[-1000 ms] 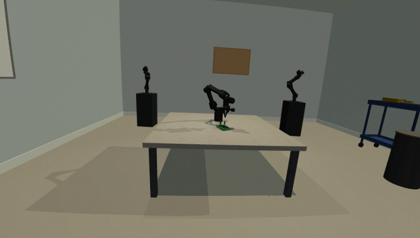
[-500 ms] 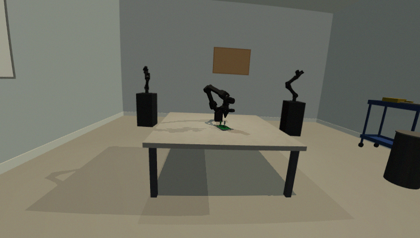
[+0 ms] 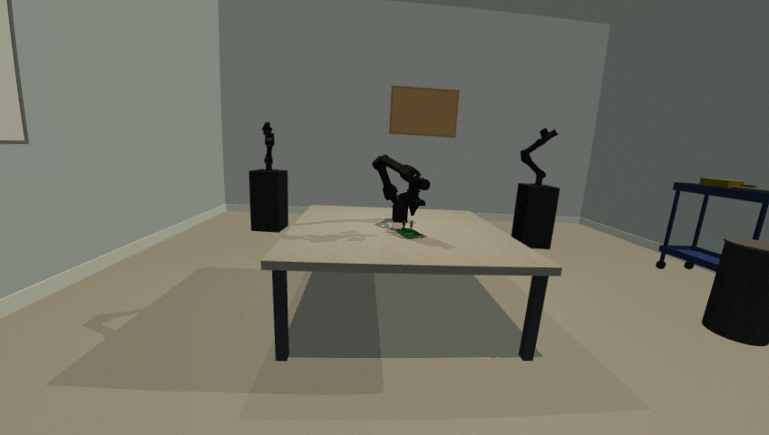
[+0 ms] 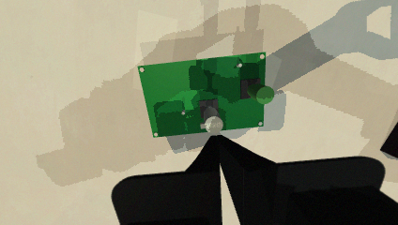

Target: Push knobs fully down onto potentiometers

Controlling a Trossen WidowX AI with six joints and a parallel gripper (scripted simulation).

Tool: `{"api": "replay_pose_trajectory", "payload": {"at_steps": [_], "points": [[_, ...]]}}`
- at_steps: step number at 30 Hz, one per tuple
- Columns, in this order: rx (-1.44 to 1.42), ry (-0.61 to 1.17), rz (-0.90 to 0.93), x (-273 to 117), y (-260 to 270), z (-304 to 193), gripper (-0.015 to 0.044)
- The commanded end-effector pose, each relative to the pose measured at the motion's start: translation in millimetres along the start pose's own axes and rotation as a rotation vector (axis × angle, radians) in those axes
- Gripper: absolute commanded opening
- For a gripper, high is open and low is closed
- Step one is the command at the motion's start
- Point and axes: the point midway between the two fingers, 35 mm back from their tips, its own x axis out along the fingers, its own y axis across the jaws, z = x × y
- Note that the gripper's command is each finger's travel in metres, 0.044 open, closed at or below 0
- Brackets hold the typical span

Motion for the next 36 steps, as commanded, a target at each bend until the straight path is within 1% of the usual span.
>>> {"api": "replay_pose_trajectory", "payload": {"at_steps": [1,30,32,36], "points": [[0.114,-0.006,-0.007,3.2,-1.3,-1.1,0.0],[1.125,-0.011,-0.004,6.5,-1.6,-0.9,0.0],[1.171,-0.011,-0.004,6.7,-1.6,-0.9,0.0],[1.177,-0.011,-0.004,7.0,-1.6,-0.9,0.0]]}}
